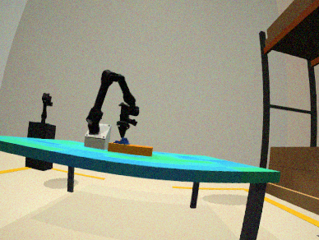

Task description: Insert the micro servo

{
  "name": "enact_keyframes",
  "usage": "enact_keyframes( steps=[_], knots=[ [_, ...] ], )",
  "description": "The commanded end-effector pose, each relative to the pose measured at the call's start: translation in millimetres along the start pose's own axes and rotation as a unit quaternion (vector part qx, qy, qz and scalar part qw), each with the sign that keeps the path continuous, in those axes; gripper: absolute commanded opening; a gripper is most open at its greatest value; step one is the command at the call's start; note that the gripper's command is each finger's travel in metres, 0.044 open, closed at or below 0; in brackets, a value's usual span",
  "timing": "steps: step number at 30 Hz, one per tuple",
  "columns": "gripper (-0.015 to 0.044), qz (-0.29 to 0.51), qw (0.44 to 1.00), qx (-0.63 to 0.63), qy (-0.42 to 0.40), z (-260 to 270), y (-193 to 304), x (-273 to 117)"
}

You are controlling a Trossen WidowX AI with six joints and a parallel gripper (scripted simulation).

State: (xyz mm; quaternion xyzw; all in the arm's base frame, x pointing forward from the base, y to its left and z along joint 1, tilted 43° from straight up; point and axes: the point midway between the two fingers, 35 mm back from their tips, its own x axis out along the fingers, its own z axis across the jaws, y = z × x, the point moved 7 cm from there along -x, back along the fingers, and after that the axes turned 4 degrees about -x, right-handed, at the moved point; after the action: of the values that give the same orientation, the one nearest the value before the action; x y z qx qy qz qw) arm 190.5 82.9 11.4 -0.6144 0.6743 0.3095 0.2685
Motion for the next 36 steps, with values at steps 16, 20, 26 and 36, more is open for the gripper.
enact_keyframes(
  steps=[16,20,26,36],
  knots=[
    [0.0440,0.001,1.000,0.004,-0.001,-5.7,-98.3,-63.7],
    [0.0440,0.002,1.000,0.005,0.000,-9.0,-109.6,-70.5],
    [0.0440,0.000,1.000,0.008,-0.003,-8.7,-105.1,-95.1],
    [0.0440,-0.002,1.000,0.011,-0.004,-9.3,-99.0,-118.1]
  ],
)
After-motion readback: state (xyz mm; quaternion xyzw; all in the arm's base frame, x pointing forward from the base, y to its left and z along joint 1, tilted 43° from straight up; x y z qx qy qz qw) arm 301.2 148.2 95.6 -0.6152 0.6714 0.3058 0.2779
